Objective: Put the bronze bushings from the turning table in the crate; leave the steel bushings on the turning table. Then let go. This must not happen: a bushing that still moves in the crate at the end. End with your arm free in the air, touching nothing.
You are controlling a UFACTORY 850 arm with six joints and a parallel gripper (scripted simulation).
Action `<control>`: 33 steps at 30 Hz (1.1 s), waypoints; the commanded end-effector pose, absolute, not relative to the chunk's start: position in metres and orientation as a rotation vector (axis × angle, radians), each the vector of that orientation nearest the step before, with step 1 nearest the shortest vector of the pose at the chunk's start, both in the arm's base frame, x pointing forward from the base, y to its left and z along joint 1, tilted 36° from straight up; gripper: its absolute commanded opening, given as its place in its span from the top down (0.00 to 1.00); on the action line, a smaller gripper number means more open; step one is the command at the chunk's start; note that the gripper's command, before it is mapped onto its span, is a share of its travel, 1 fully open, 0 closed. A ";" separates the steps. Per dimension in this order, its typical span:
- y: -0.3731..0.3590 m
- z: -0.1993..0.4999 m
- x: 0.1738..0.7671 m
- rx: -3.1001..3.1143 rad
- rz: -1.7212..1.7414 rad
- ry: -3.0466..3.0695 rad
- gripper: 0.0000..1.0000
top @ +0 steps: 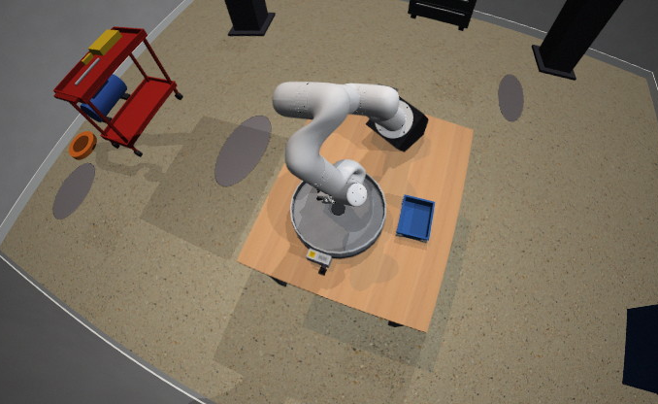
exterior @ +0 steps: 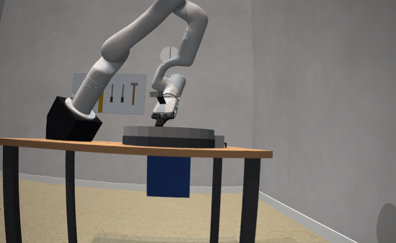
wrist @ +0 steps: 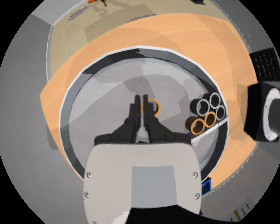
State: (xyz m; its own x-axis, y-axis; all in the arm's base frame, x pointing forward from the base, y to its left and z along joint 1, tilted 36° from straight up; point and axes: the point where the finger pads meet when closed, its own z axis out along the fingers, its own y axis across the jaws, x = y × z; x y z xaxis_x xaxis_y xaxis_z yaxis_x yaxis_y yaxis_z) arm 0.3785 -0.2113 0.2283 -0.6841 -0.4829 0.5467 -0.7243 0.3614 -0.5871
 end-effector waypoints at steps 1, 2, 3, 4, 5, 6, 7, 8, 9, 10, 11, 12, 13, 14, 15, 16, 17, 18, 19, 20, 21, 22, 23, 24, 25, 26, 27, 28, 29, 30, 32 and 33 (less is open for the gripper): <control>-0.217 0.235 0.386 1.071 1.230 -2.347 1.00; -0.217 0.235 0.386 1.071 1.230 -2.347 1.00; -0.217 0.235 0.386 1.071 1.230 -2.347 1.00; -0.219 0.238 0.389 1.071 1.230 -2.347 1.00; -0.220 0.239 0.391 1.071 1.230 -2.347 1.00; -0.221 0.240 0.392 1.071 1.230 -2.347 1.00; -0.221 0.240 0.392 1.071 1.230 -2.347 1.00; -0.221 0.240 0.392 1.071 1.230 -2.347 1.00; -0.221 0.240 0.392 1.071 1.230 -2.347 1.00; -0.221 0.240 0.392 1.071 1.230 -2.347 1.00; -0.221 0.241 0.393 1.072 1.230 -2.347 1.00; -0.222 0.243 0.395 1.072 1.230 -2.347 1.00; -0.223 0.245 0.398 1.072 1.230 -2.347 1.00; -0.223 0.247 0.401 1.072 1.230 -2.347 1.00; -0.224 0.250 0.404 1.072 1.230 -2.347 1.00; -0.225 0.251 0.407 1.072 1.230 -2.347 1.00; -0.225 0.252 0.408 1.072 1.230 -2.347 1.00; -0.225 0.252 0.408 1.072 1.230 -2.347 1.00; -0.225 0.252 0.408 1.072 1.230 -2.347 1.00; -0.225 0.252 0.408 1.072 1.230 -2.347 1.00; -0.225 0.252 0.408 1.072 1.230 -2.347 1.00; -0.225 0.252 0.408 1.072 1.230 -2.347 1.00; -0.225 0.252 0.408 1.072 1.230 -2.347 1.00; -0.225 0.253 0.409 1.072 1.230 -2.347 1.00; -0.226 0.254 0.411 1.072 1.230 -2.347 1.00; -0.226 0.256 0.414 1.072 1.230 -2.347 1.00; -0.226 0.259 0.418 1.072 1.230 -2.347 1.00; -0.226 0.261 0.421 1.072 1.230 -2.347 1.00; -0.226 0.262 0.423 1.072 1.230 -2.347 1.00; -0.226 0.263 0.424 1.072 1.230 -2.347 1.00; -0.226 0.263 0.424 1.072 1.230 -2.347 1.00; -0.226 0.263 0.424 1.072 1.230 -2.347 1.00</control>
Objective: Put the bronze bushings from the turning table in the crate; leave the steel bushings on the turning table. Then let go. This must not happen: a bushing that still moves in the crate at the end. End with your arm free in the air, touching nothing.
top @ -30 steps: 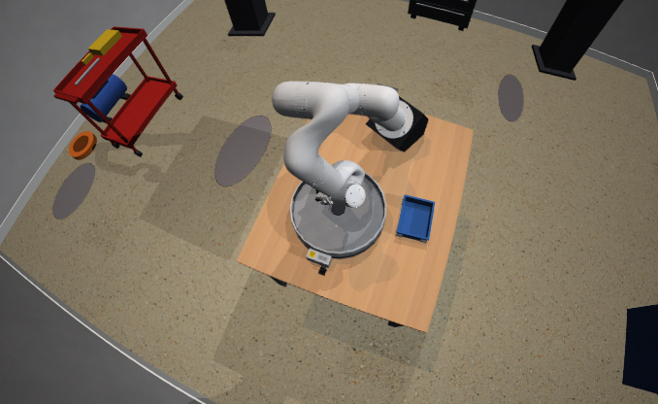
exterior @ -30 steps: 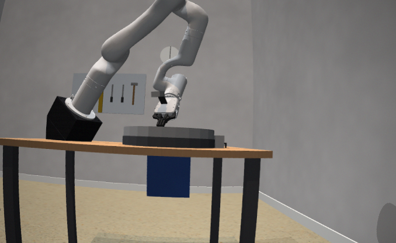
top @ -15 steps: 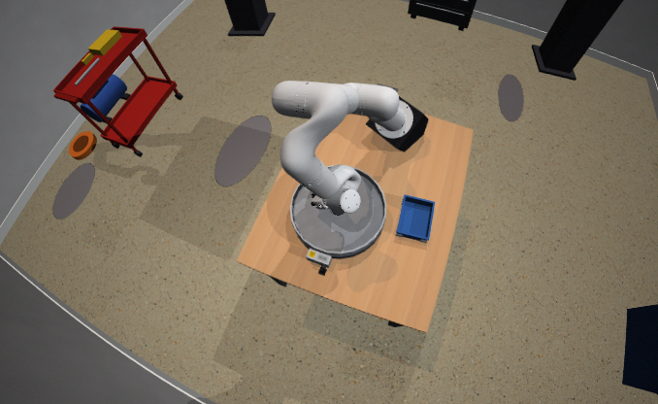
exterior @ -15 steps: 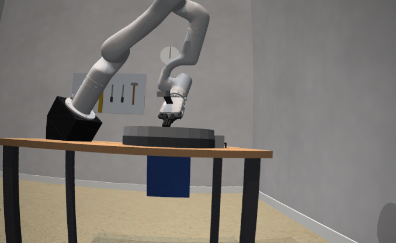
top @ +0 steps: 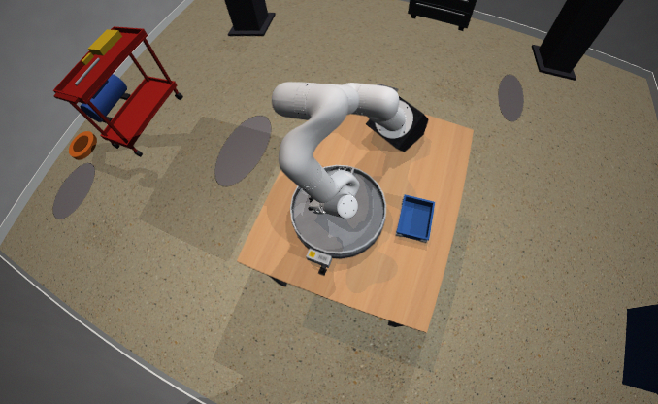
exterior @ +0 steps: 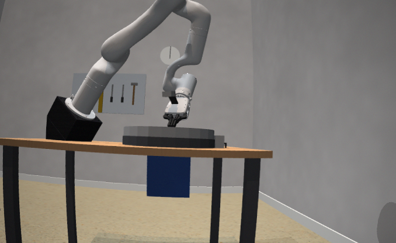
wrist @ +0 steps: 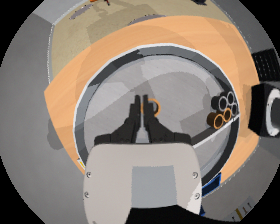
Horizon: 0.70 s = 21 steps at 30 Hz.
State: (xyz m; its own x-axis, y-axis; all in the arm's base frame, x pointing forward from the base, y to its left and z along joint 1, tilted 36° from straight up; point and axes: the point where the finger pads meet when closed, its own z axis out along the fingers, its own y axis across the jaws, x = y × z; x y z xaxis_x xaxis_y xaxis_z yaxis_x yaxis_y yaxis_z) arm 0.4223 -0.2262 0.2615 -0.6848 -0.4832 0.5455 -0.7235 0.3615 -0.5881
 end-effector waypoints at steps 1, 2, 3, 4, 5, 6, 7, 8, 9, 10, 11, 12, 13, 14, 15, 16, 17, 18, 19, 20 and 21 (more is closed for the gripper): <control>-0.226 0.263 0.425 1.072 1.230 -2.347 1.00; -0.226 0.264 0.426 1.072 1.230 -2.347 1.00; -0.226 0.264 0.426 1.072 1.230 -2.347 1.00; -0.226 0.264 0.426 1.072 1.230 -2.347 1.00; -0.226 0.265 0.428 1.072 1.230 -2.347 1.00; -0.225 0.267 0.432 1.072 1.230 -2.347 1.00; -0.225 0.270 0.436 1.072 1.230 -2.347 1.00; -0.225 0.272 0.439 1.072 1.230 -2.347 1.00; -0.224 0.273 0.441 1.072 1.230 -2.347 1.00; -0.224 0.274 0.443 1.072 1.230 -2.347 1.00; -0.224 0.274 0.443 1.072 1.230 -2.347 1.00; -0.224 0.274 0.443 1.072 1.230 -2.347 1.00; -0.224 0.274 0.443 1.072 1.230 -2.347 1.00; -0.224 0.274 0.443 1.072 1.230 -2.347 1.00; -0.224 0.274 0.444 1.072 1.230 -2.347 1.00; -0.223 0.276 0.447 1.071 1.230 -2.347 1.00; -0.222 0.277 0.450 1.071 1.230 -2.347 1.00; -0.220 0.279 0.454 1.071 1.230 -2.347 1.00; -0.219 0.281 0.457 1.071 1.230 -2.347 1.00; -0.219 0.281 0.457 1.071 1.230 -2.347 1.00; -0.219 0.281 0.457 1.071 1.230 -2.347 1.00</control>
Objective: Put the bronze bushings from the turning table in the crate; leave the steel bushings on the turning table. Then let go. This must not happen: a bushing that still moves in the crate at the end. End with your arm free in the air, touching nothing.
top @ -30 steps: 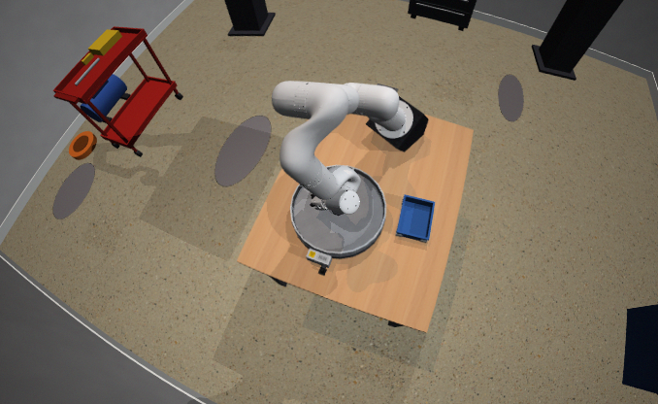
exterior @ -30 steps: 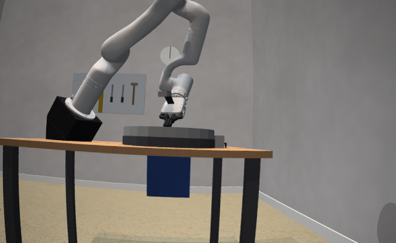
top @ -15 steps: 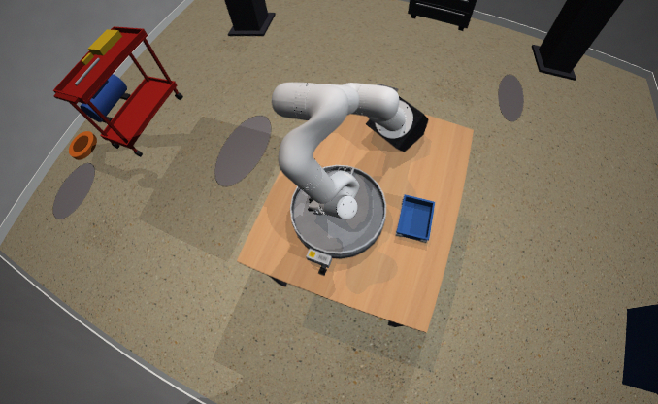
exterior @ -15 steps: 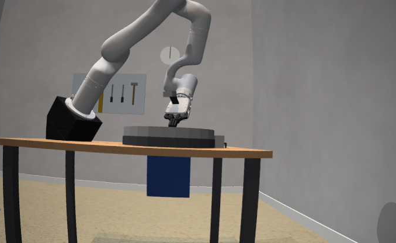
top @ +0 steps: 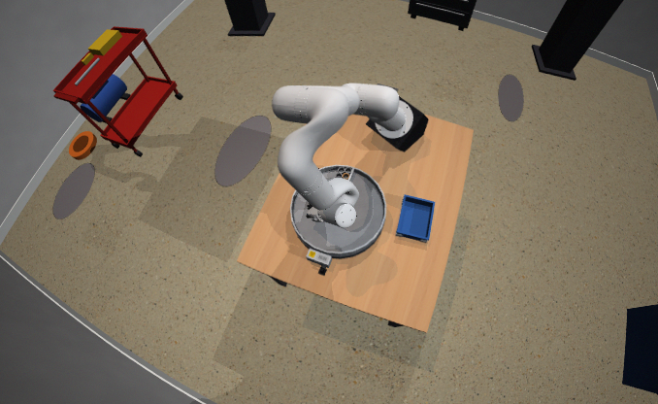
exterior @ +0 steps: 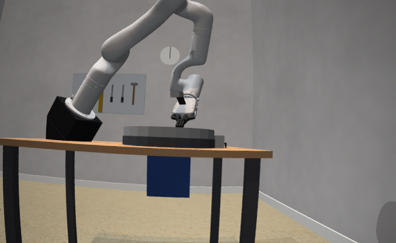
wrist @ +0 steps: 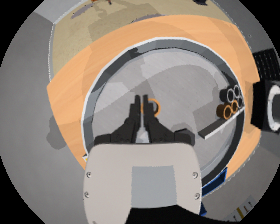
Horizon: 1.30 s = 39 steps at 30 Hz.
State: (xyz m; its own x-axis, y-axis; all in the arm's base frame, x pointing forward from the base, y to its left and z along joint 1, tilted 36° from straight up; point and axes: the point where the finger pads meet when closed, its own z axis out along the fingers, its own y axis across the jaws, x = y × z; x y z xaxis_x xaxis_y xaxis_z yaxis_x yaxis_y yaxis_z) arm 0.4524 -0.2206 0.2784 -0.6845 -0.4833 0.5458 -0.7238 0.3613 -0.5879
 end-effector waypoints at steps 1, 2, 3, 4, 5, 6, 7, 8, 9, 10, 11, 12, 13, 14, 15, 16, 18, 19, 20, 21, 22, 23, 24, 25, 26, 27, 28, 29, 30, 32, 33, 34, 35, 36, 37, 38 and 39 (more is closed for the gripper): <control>-0.218 0.282 0.459 1.071 1.230 -2.347 1.00; -0.218 0.283 0.460 1.071 1.230 -2.347 1.00; -0.218 0.283 0.460 1.071 1.230 -2.347 1.00; -0.218 0.283 0.460 1.071 1.230 -2.347 1.00; -0.218 0.283 0.460 1.071 1.230 -2.347 1.00; -0.218 0.283 0.460 1.071 1.230 -2.347 0.90; -0.218 0.283 0.460 1.071 1.230 -2.347 0.90; -0.218 0.283 0.460 1.071 1.230 -2.347 0.90; -0.218 0.283 0.460 1.071 1.230 -2.347 0.90; -0.218 0.283 0.460 1.071 1.230 -2.347 0.90; -0.218 0.283 0.460 1.071 1.230 -2.347 0.90; -0.218 0.283 0.460 1.071 1.230 -2.347 0.90; -0.218 0.283 0.460 1.071 1.230 -2.347 0.90; -0.218 0.283 0.460 1.071 1.230 -2.347 0.90; -0.218 0.283 0.460 1.071 1.230 -2.347 0.90; -0.218 0.283 0.460 1.071 1.230 -2.347 0.90; -0.218 0.283 0.460 1.071 1.230 -2.347 0.90; -0.218 0.283 0.460 1.071 1.230 -2.347 0.90; -0.218 0.283 0.460 1.071 1.230 -2.347 0.90; -0.217 0.285 0.459 1.071 1.230 -2.347 0.90; -0.215 0.289 0.456 1.071 1.230 -2.347 0.90; -0.213 0.295 0.453 1.071 1.230 -2.347 0.90; -0.211 0.302 0.448 1.071 1.230 -2.347 0.90; -0.209 0.308 0.445 1.071 1.230 -2.347 0.90; -0.207 0.312 0.442 1.071 1.230 -2.347 0.90; -0.206 0.314 0.441 1.071 1.230 -2.347 0.90; -0.206 0.314 0.441 1.071 1.230 -2.347 0.90; -0.206 0.314 0.441 1.071 1.230 -2.347 0.90; -0.206 0.314 0.441 1.071 1.230 -2.347 0.46; -0.206 0.314 0.440 1.070 1.228 -2.350 0.46; -0.206 0.314 0.440 1.070 1.228 -2.350 0.46; -0.206 0.314 0.440 1.070 1.228 -2.350 0.46; -0.206 0.313 0.440 1.069 1.225 -2.353 0.46; -0.206 0.313 0.439 1.066 1.220 -2.357 0.46; -0.206 0.312 0.437 1.062 1.213 -2.364 0.46; -0.206 0.310 0.436 1.057 1.204 -2.374 0.46; -0.206 0.308 0.433 1.050 1.193 -2.386 0.46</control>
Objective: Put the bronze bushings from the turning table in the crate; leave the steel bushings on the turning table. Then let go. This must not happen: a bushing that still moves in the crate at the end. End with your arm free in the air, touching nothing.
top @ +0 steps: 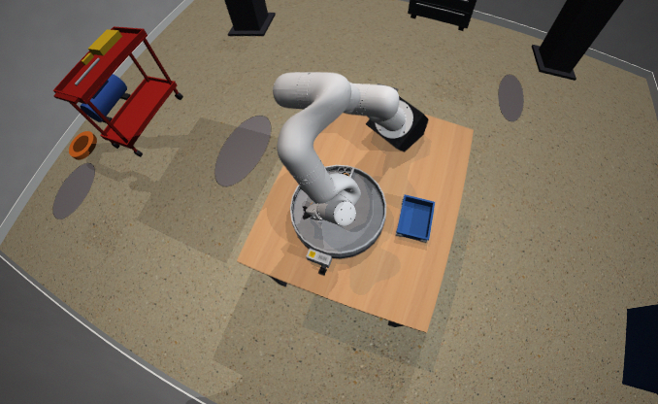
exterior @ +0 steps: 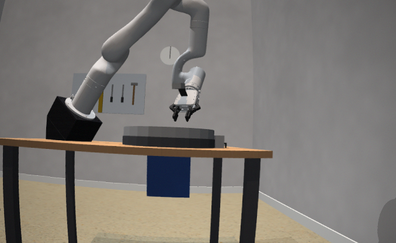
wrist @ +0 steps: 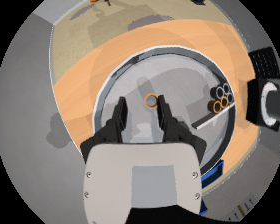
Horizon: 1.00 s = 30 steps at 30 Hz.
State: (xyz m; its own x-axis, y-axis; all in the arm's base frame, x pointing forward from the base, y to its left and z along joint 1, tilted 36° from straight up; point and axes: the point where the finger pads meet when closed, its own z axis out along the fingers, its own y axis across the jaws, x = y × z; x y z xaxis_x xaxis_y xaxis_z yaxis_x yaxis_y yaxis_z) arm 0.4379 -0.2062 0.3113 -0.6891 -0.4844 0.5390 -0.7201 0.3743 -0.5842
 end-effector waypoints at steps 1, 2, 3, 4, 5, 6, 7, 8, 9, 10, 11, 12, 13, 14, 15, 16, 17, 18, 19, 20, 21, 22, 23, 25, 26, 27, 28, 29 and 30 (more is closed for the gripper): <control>-0.206 0.306 0.431 1.042 1.179 -2.401 0.46; -0.206 0.303 0.428 1.032 1.162 -2.418 0.46; -0.205 0.300 0.424 1.019 1.142 -2.439 0.46; -0.205 0.297 0.420 1.004 1.119 -2.463 0.46; -0.204 0.293 0.416 0.987 1.094 -2.489 0.46; -0.203 0.289 0.411 0.968 1.066 -2.519 0.46; -0.202 0.284 0.406 0.945 1.035 -2.552 0.46; -0.200 0.279 0.400 0.920 1.002 -2.587 0.46; -0.198 0.274 0.395 0.891 0.967 -2.625 0.46; -0.196 0.269 0.389 0.859 0.930 -2.664 0.46; -0.196 0.269 0.389 0.859 0.930 -2.664 0.46; -0.196 0.269 0.389 0.859 0.930 -2.664 0.46; -0.194 0.264 0.383 0.824 0.891 -2.707 0.46; -0.191 0.259 0.378 0.785 0.851 -2.751 0.46; -0.188 0.255 0.374 0.751 0.817 -2.787 0.46; -0.187 0.252 0.371 0.728 0.796 -2.810 0.46; -0.185 0.249 0.368 0.699 0.770 -2.840 0.46; -0.182 0.246 0.365 0.667 0.743 -2.870 0.46; -0.180 0.244 0.362 0.635 0.716 -2.900 0.46; -0.178 0.241 0.360 0.602 0.691 -2.929 0.46; -0.176 0.239 0.357 0.568 0.665 -2.957 0.46; -0.174 0.236 0.355 0.534 0.641 -2.986 0.46; -0.172 0.234 0.353 0.498 0.616 -3.014 0.46; -0.168 0.230 0.350 0.425 0.570 -3.068 0.46; -0.166 0.229 0.349 0.387 0.547 -3.094 0.46; -0.164 0.227 0.348 0.348 0.525 -3.120 0.46; -0.164 0.227 0.348 0.348 0.525 -3.120 0.46; -0.164 0.227 0.348 0.348 0.525 -3.120 0.46; -0.161 0.225 0.346 0.276 0.487 -3.166 0.46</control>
State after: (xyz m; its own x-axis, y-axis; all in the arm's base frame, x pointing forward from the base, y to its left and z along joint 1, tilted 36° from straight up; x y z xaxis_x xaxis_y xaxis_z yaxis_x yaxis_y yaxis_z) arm 0.3505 -0.1667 0.2299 -0.9703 -0.2406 0.0255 -0.2335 0.9038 -0.3587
